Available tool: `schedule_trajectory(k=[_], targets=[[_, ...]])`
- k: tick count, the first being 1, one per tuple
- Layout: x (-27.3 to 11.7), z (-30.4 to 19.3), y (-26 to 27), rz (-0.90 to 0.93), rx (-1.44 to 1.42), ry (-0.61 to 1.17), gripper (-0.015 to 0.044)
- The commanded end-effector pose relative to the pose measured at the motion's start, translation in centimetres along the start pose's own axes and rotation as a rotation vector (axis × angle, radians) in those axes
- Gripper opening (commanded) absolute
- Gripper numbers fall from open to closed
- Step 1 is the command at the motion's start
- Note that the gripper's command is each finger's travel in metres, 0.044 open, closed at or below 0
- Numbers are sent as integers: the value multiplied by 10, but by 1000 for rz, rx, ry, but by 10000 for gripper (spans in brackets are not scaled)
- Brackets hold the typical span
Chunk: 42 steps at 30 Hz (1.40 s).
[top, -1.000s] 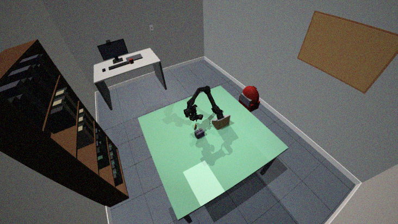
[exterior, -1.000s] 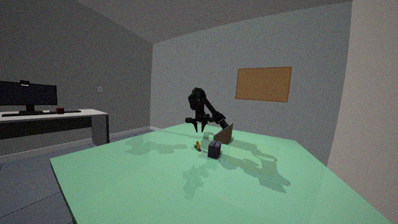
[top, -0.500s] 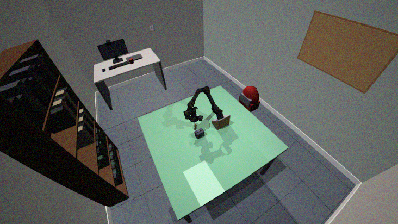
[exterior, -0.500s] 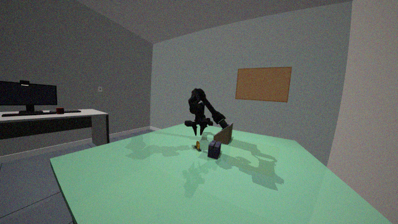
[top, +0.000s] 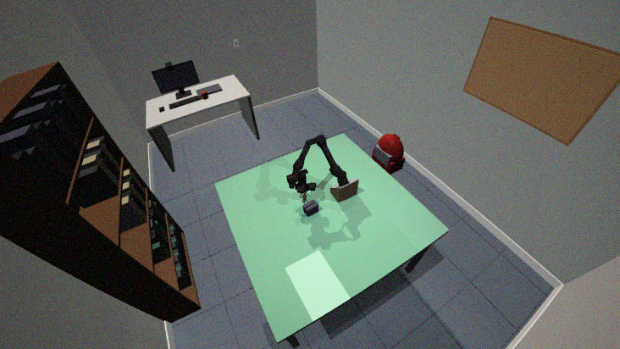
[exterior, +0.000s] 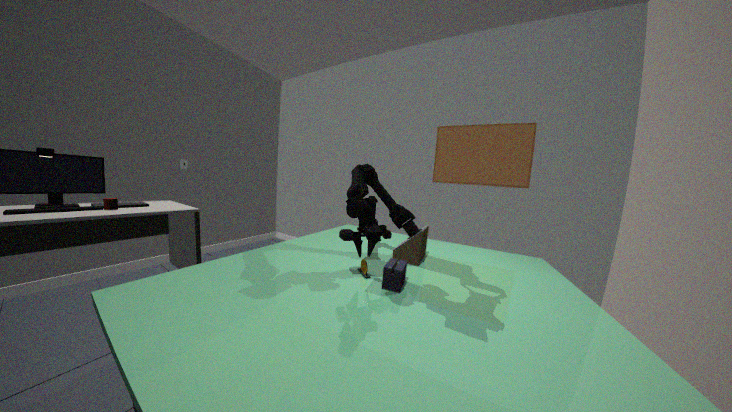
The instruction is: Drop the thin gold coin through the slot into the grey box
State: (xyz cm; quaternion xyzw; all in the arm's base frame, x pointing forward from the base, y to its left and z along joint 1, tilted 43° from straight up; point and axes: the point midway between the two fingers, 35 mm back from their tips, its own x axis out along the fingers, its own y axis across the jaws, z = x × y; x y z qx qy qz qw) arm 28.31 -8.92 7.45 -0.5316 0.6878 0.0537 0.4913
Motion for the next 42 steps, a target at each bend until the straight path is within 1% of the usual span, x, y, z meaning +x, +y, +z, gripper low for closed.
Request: schedule_trajectory(k=[1,35,41,42], targets=[[8,-1,1,1,-6,6,161],[59,-3,2,-2,-7,10,161],[59,-3,2,-2,-7,10,3],[59,-3,2,-2,-7,10,0]])
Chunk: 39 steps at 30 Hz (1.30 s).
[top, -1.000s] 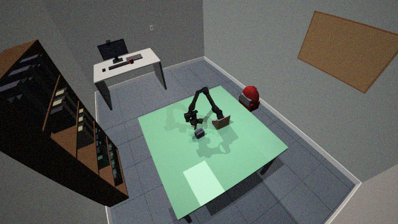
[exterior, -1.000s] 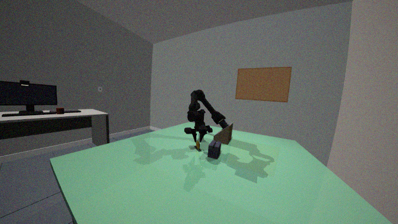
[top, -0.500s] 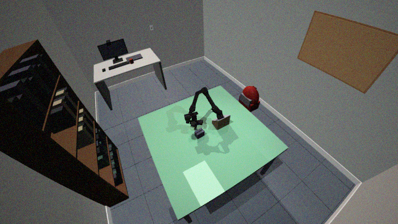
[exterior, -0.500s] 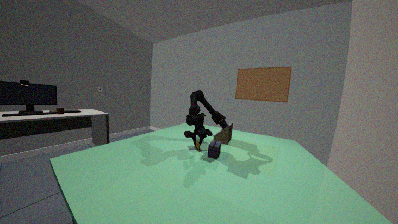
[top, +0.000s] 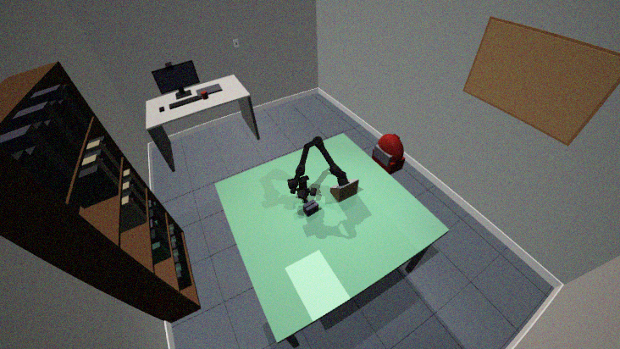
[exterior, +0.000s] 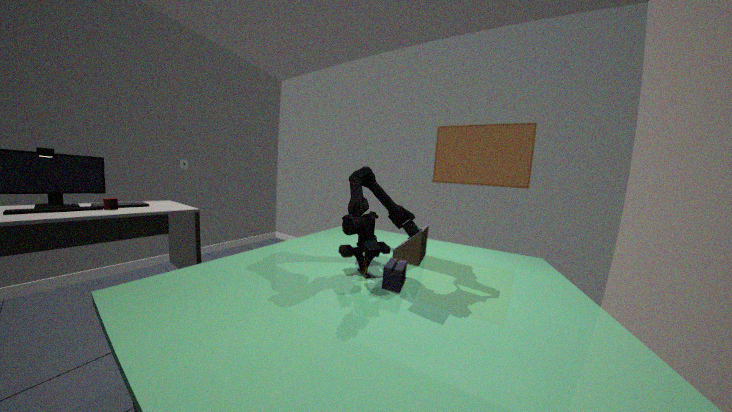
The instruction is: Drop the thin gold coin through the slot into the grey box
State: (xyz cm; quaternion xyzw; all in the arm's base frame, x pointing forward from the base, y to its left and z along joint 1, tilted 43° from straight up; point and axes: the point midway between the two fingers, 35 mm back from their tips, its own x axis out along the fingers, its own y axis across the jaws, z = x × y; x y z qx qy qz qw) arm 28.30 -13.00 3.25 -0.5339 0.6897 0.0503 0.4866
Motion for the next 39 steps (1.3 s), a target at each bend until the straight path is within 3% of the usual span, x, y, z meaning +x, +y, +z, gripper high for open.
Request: schedule_trajectory(k=[1,12,39], targets=[[1,0,1,2,-4,-3,0],[-1,1,1,2,-4,-3,0],[-67,4,-1,8,-4,-9,0]])
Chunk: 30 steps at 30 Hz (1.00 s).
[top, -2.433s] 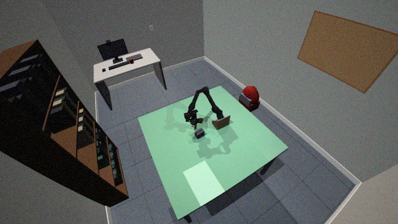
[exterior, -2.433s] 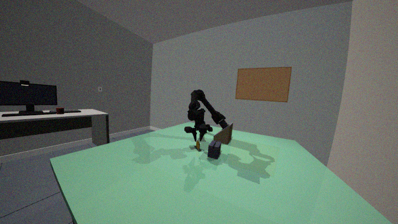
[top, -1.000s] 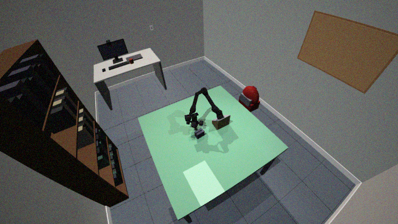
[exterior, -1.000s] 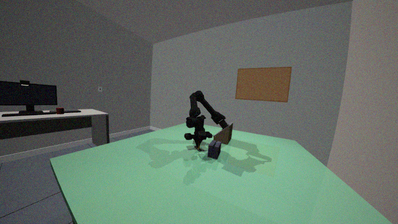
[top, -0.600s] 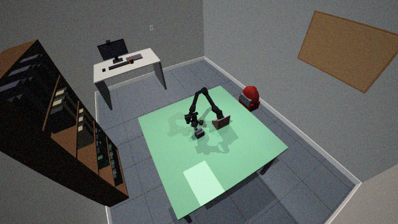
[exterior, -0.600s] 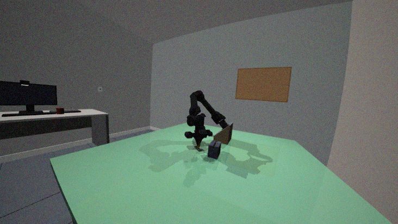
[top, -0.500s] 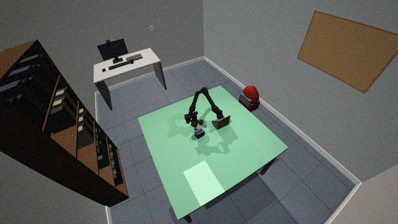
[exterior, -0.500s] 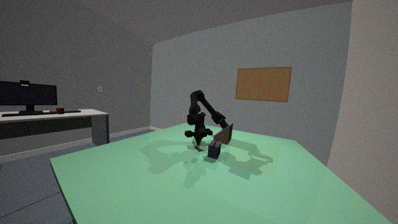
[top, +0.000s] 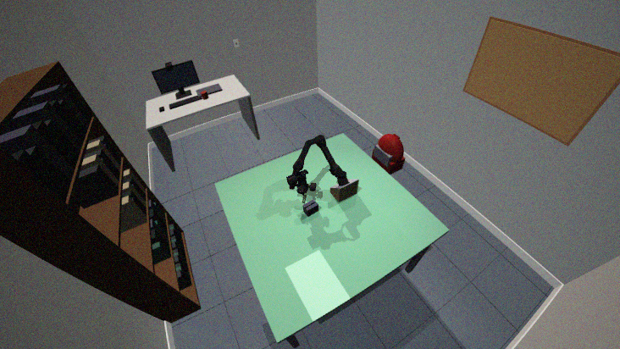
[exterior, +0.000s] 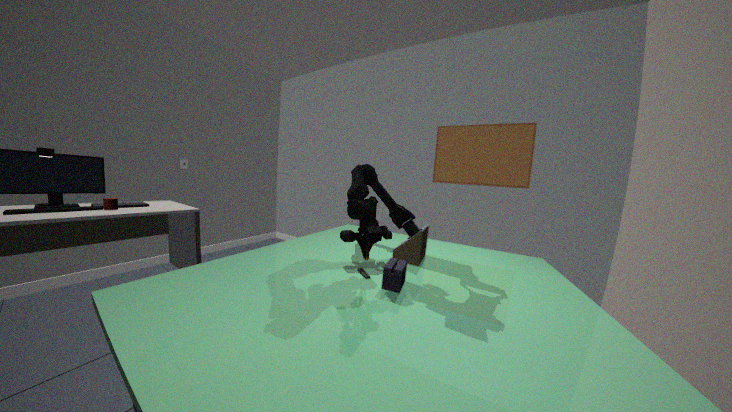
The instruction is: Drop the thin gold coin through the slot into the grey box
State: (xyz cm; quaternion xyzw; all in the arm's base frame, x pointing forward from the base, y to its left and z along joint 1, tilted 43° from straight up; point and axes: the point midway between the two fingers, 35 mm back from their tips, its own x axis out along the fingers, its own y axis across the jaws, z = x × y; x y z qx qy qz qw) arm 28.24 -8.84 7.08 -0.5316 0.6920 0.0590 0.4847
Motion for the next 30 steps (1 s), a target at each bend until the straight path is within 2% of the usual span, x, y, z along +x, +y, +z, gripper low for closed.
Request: schedule_trajectory(k=[1,15,30], targets=[[-14,0,-2,-7,7,-5,0],[-38,-3,0,-9,29,-2,0],[-38,-1,2,-8,528,-4,0]])
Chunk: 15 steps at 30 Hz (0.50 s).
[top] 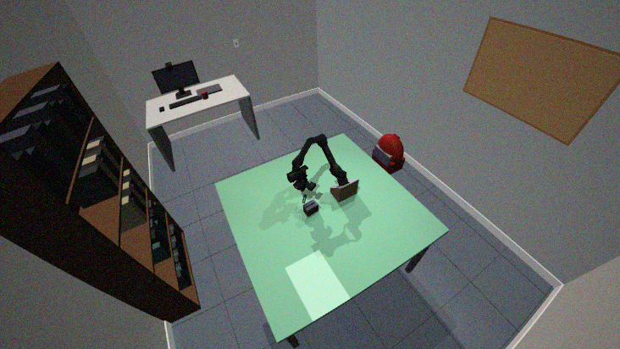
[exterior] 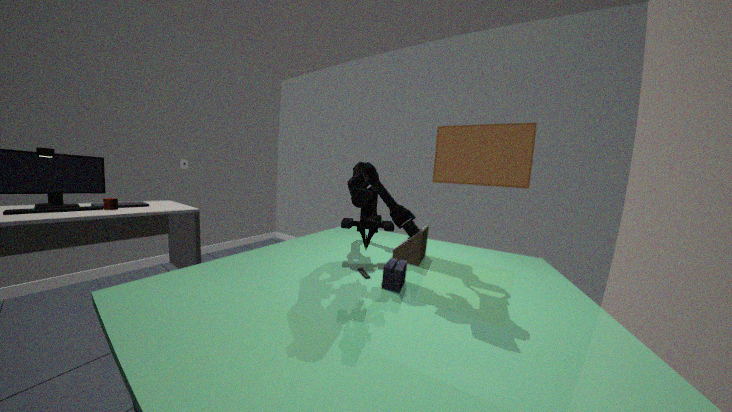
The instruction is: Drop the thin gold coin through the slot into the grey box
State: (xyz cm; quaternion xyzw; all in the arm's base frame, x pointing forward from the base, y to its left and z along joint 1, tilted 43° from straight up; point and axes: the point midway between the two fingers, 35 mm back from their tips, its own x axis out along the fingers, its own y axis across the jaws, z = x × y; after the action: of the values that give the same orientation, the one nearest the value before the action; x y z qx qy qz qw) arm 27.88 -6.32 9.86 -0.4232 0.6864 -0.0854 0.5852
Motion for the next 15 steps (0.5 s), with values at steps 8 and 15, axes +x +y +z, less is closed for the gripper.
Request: schedule_trajectory(k=[8,15], targets=[[-1,1,1,-1,377,0,0],[-1,1,2,-1,399,0,0]])
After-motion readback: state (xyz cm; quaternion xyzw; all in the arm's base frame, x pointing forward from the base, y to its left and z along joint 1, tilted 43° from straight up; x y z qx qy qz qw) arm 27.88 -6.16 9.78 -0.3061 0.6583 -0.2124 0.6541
